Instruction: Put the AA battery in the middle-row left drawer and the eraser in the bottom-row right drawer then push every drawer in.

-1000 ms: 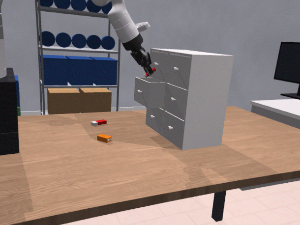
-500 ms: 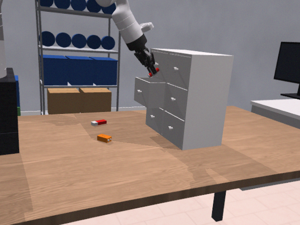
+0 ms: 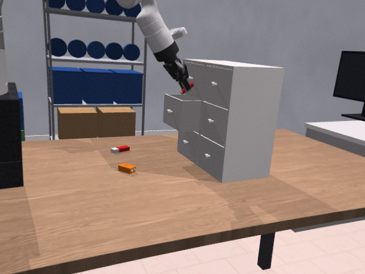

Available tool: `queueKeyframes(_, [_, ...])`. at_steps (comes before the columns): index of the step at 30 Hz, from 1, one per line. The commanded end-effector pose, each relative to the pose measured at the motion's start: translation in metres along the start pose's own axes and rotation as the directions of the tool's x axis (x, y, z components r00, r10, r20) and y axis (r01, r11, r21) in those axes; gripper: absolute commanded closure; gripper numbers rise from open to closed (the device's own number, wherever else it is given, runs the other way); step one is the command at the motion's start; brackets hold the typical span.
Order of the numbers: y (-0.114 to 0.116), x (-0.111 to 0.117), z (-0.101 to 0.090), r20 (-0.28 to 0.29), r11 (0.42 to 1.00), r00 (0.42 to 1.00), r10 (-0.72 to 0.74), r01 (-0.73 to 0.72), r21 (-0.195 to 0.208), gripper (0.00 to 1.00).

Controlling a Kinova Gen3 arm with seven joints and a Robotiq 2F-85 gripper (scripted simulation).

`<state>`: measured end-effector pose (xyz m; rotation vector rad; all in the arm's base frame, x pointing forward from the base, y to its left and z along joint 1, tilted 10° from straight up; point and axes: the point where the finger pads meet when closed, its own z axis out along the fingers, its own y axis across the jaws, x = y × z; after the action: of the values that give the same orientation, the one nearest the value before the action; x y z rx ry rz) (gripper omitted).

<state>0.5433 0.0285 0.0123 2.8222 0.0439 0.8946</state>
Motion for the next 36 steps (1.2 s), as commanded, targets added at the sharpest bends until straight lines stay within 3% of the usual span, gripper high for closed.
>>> queueKeyframes(1, [-0.0001,0.001,-0.0005,-0.002,1.0,1.0,0.0,0.0,0.0,0.91])
queueKeyframes(7, [-0.0001,0.001,-0.0005,-0.002,1.0,1.0,0.0,0.0,0.0,0.91])
queueKeyframes(17, [-0.0001,0.001,-0.0005,-0.002,1.0,1.0,0.0,0.0,0.0,0.71])
queueKeyframes(18, [-0.0001,0.001,-0.0005,-0.002,1.0,1.0,0.0,0.0,0.0,0.0])
queueKeyframes(36, [-0.0001,-0.0008,-0.0019,-0.002,1.0,1.0,0.0,0.0,0.0,0.0])
